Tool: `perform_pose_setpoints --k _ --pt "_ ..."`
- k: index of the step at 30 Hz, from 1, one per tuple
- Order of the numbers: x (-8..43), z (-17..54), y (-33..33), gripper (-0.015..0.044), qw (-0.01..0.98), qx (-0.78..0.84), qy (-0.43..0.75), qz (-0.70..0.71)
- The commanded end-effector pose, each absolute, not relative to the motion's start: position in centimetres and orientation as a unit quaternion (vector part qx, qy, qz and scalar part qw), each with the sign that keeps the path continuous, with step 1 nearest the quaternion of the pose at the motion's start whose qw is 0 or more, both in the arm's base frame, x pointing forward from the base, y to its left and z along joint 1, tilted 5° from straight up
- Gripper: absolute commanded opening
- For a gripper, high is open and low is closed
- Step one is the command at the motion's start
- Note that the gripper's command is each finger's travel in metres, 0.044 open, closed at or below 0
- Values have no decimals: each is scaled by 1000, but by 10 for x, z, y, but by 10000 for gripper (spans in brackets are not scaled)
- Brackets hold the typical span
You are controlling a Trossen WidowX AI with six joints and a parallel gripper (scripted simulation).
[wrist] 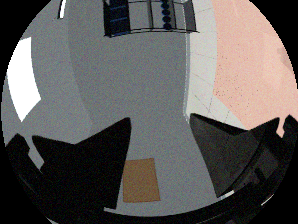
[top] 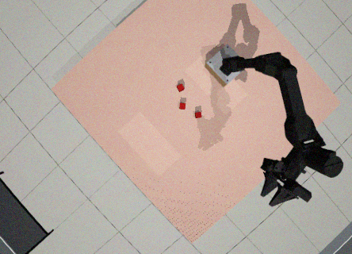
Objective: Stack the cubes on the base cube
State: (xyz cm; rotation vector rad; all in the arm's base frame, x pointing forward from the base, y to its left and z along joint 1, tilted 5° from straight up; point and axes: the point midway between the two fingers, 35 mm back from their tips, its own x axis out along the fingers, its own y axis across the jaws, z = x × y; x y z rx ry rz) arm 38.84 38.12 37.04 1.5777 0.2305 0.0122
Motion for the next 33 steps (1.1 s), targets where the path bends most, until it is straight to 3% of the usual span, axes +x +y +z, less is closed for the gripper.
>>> perform_pose_setpoints --k 1,8,16,33 --pt "423 340 332 265 820 559 123 -32" --pt "455 300 264 265 914 359 172 -75" --pt "472 257 186 265 951 144 253 -102" --pt "440 172 23 265 850 -229 474 -34"
